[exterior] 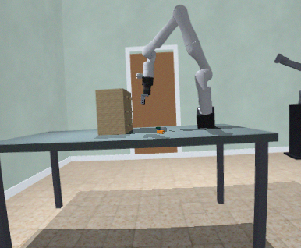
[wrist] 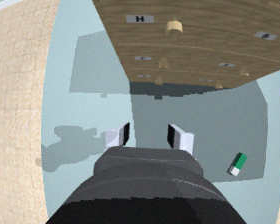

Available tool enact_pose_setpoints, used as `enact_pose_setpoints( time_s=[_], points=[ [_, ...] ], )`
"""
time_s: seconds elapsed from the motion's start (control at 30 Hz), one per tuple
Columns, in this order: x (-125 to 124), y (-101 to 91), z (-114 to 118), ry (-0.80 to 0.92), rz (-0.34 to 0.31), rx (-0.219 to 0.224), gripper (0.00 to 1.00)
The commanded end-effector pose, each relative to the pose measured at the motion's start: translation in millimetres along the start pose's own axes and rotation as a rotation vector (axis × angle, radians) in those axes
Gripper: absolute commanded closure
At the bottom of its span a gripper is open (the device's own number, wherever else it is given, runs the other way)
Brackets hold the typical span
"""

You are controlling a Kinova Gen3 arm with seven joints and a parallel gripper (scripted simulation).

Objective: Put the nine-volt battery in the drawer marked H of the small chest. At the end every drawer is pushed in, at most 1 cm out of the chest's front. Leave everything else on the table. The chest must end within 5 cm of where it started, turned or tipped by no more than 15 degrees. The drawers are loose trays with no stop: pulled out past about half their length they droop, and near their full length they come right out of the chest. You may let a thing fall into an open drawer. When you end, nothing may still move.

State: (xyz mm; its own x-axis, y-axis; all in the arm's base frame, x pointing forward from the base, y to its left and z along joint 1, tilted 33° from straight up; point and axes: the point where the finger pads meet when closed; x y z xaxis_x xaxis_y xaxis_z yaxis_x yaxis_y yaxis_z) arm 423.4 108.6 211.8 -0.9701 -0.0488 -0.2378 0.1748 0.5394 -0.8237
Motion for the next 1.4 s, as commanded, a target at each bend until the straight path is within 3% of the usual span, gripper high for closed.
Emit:
enact_pose_setpoints(
  time_s=[0.0,0.73,1.37],
  points=[
    [-1.8,-2.3,-0.6,-0.003,-0.007,0.000,0.00],
    [3.7,-12.0,-0.9,-0.003,-0.079,-0.003,0.00],
    [5.3,-14.8,-0.8,-0.003,-0.099,-0.003,0.00]
  ],
)
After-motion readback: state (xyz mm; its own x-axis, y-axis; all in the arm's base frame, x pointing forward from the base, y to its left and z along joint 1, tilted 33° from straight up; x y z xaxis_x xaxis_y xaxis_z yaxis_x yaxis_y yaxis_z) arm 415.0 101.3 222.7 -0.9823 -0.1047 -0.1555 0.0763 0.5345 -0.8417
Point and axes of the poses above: the point where the finger pads meet when closed, its own y axis out along the fingers, its own z axis across the jaws, x = y × z, and after that the axes turned 2 degrees about -y, right-handed
